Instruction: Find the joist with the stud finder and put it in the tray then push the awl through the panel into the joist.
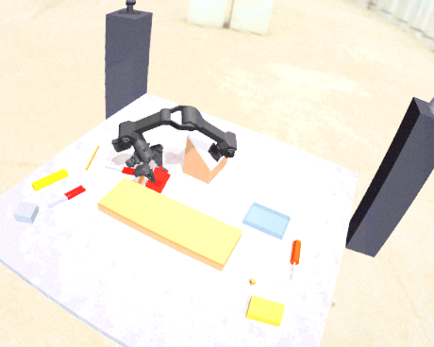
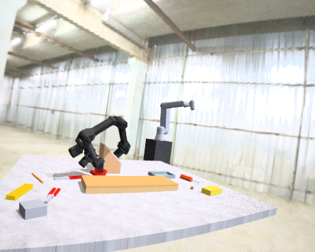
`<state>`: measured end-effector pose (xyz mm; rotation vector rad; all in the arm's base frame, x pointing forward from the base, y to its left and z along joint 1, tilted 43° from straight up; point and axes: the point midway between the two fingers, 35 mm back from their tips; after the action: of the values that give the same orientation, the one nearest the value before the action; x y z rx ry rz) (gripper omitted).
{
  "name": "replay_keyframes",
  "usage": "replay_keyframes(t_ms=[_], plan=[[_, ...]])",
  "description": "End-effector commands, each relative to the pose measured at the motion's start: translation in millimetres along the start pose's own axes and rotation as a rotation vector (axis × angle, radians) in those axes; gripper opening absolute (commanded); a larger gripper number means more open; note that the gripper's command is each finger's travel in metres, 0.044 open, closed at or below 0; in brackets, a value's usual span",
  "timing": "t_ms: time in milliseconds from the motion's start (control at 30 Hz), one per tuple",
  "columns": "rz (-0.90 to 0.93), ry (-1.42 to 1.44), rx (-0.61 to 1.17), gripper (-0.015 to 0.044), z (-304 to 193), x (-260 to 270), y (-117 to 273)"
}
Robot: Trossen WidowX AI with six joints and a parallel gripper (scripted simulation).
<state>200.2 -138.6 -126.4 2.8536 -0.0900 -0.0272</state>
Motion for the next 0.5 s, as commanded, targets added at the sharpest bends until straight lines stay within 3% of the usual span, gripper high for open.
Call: replay_keyframes(t_ms=[0,467], plan=[[-0.001,0.001,-0.014,0.0379,5.9,1.4,1.3],[0.0,0.0,-0.006,0.0379,8.5,1.9,1.0]])
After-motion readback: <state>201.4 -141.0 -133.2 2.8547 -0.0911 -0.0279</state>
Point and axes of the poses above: the point midway between the two fingers, 35 mm back from their tips, its own y axis back along the fingers, its own x axis across the jaws, z = x × y, and after that the axes turned 11 degrees about -y, right-handed
